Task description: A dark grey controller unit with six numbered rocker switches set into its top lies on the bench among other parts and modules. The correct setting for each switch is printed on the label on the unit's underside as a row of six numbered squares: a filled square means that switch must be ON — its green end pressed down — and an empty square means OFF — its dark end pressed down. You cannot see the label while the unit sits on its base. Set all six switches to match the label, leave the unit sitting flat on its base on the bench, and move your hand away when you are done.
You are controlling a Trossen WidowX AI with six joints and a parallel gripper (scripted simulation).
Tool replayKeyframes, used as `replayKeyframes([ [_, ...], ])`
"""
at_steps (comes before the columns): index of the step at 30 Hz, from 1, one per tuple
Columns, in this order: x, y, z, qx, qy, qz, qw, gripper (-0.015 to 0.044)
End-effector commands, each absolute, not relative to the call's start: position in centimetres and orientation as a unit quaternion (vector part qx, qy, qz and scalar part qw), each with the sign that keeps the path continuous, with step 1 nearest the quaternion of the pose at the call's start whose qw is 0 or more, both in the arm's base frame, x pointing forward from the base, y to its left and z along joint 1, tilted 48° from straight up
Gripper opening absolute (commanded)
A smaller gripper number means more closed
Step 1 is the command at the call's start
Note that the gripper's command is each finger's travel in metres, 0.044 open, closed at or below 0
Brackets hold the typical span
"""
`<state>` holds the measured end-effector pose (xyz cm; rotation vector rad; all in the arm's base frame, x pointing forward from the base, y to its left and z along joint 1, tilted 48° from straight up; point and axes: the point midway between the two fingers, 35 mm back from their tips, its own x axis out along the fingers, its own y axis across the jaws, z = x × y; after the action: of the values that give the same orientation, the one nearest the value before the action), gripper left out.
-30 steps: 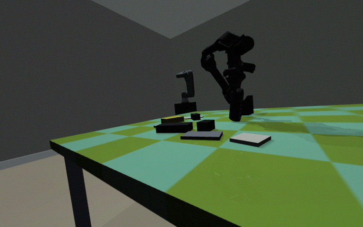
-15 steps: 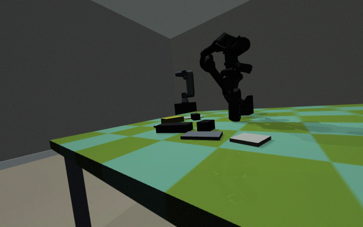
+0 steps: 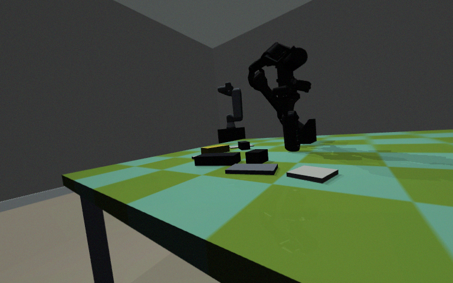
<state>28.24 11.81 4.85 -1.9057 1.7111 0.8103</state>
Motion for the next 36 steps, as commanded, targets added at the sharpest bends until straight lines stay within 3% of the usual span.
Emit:
replayKeyframes([
  [1,28.3,11.0,5.1,-0.691,0.624,0.291,0.221,0.0337],
  [36,28.7,8.7,6.7,-0.691,0.624,0.291,0.22,0.0338],
])
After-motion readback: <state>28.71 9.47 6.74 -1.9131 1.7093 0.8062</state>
